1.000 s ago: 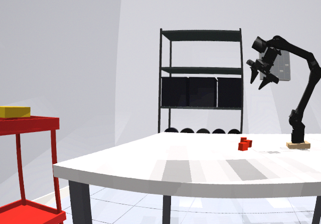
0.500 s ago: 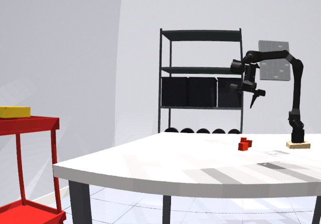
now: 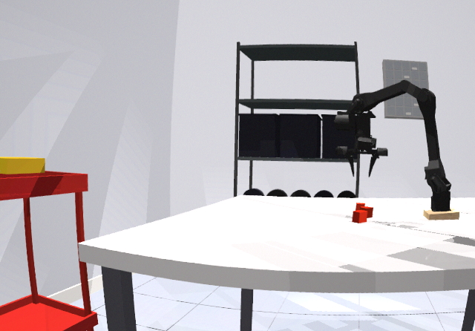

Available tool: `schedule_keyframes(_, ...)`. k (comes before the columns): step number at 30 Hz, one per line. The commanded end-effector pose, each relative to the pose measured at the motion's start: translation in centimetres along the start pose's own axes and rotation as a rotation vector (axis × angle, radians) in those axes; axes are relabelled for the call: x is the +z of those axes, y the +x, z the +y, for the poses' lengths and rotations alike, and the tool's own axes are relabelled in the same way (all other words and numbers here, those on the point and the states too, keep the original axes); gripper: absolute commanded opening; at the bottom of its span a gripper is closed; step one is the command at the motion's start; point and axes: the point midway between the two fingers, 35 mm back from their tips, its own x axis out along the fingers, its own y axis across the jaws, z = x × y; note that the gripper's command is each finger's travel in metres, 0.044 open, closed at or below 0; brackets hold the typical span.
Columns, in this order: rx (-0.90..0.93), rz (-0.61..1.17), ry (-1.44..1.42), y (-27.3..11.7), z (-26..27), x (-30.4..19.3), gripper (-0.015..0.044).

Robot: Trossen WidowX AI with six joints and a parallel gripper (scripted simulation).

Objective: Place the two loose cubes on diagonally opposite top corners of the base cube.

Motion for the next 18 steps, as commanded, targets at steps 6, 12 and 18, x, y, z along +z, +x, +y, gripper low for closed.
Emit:
schedule_keyframes(6, 0.008, -0.009, -0.007, 5.8, 0.2, 0.0, 0.0265)
schedule_keyframes(12, 0.008, -0.009, -0.007, 6.5, 0.2, 0.0, 0.0265)
schedule_keyframes(18, 0.008, -0.009, -0.007, 7.5, 0.2, 0.1, 0.0265)
